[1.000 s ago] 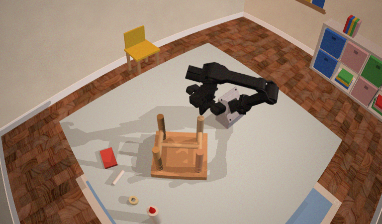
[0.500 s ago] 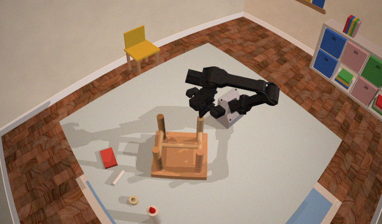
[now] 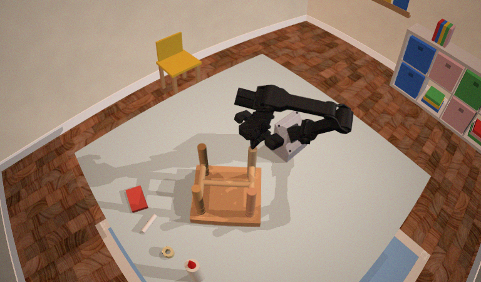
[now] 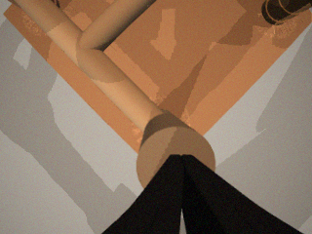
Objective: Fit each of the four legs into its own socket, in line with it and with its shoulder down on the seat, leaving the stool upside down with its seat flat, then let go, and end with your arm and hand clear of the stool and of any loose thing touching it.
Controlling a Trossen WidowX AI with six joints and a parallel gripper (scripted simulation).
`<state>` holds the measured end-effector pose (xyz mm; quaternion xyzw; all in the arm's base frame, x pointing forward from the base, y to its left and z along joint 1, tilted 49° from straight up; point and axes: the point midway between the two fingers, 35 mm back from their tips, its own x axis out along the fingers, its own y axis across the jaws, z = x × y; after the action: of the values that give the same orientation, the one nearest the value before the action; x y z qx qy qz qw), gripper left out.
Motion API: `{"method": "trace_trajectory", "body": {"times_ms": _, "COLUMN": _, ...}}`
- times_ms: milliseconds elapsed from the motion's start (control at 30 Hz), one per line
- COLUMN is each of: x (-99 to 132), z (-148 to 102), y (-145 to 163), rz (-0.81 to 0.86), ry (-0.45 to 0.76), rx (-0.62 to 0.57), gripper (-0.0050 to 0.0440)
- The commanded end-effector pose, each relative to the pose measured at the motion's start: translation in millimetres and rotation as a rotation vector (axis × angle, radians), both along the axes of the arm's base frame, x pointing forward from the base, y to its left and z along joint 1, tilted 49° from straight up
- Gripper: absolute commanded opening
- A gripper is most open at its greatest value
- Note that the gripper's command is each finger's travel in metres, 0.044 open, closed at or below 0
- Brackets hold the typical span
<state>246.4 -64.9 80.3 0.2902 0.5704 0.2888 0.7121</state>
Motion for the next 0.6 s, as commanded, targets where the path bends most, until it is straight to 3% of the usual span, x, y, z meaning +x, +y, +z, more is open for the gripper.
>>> {"method": "trace_trajectory", "body": {"times_ms": 0, "x": -1.5, "z": -7.7, "y": 9.6, "rz": 0.015, "ry": 0.016, "rx": 0.017, "gripper": 0.0000}}
{"method": "trace_trajectory", "body": {"times_ms": 567, "x": -3.0, "z": -15.6, "y": 18.9, "rz": 0.015, "ry": 0.016, "rx": 0.017, "gripper": 0.0000}}
